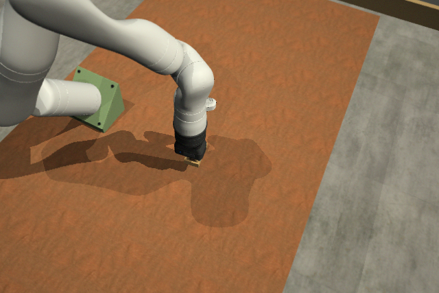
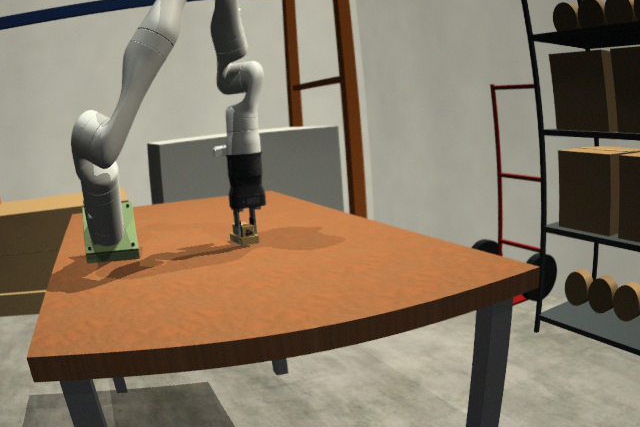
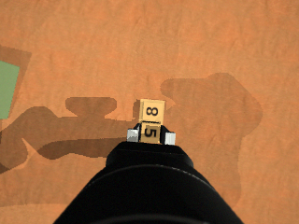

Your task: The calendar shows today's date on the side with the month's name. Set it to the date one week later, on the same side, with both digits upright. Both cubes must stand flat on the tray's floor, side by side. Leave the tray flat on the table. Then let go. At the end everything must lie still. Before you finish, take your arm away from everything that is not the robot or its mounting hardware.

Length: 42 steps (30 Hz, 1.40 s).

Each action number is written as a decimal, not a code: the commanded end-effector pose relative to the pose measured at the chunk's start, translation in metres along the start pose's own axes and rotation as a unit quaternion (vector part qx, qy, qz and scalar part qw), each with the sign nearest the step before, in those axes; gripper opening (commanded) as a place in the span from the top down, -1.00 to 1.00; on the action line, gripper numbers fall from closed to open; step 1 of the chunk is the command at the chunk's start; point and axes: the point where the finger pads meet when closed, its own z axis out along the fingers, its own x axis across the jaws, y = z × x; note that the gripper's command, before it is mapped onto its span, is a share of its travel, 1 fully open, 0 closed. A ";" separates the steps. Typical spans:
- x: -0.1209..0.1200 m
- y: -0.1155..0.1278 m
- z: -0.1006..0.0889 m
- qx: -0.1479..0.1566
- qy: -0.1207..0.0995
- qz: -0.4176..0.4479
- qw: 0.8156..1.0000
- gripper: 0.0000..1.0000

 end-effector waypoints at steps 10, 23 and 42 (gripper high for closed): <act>0.000 0.000 -0.001 0.000 0.001 0.000 1.000 -0.14; 0.000 0.000 -0.001 0.000 0.001 0.000 1.000 -0.14; 0.000 0.000 -0.001 0.000 0.001 0.000 1.000 -0.62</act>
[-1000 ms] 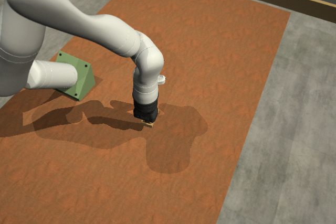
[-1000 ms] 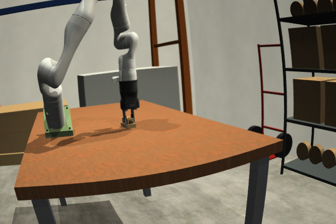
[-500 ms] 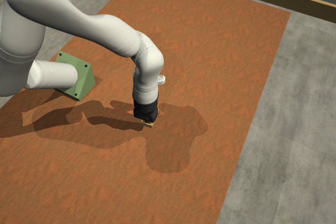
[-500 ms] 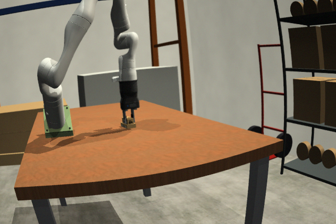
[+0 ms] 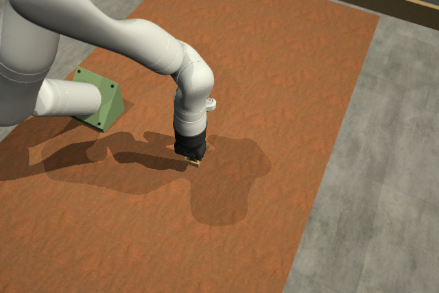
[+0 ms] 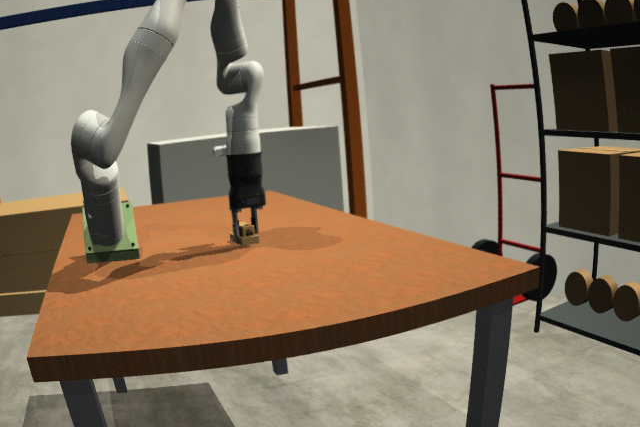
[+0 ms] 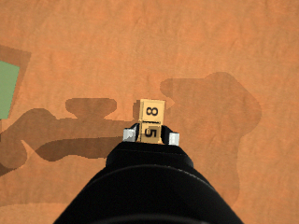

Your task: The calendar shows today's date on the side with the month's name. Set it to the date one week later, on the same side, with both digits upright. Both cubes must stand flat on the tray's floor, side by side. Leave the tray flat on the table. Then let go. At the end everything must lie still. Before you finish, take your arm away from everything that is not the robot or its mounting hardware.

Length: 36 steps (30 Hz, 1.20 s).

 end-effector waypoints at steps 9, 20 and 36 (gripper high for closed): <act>0.000 0.000 -0.001 0.000 0.001 0.000 1.000 -0.74; 0.000 0.000 -0.008 0.000 0.001 0.000 1.000 -0.74; 0.000 0.000 -0.076 0.000 0.001 0.000 1.000 -0.74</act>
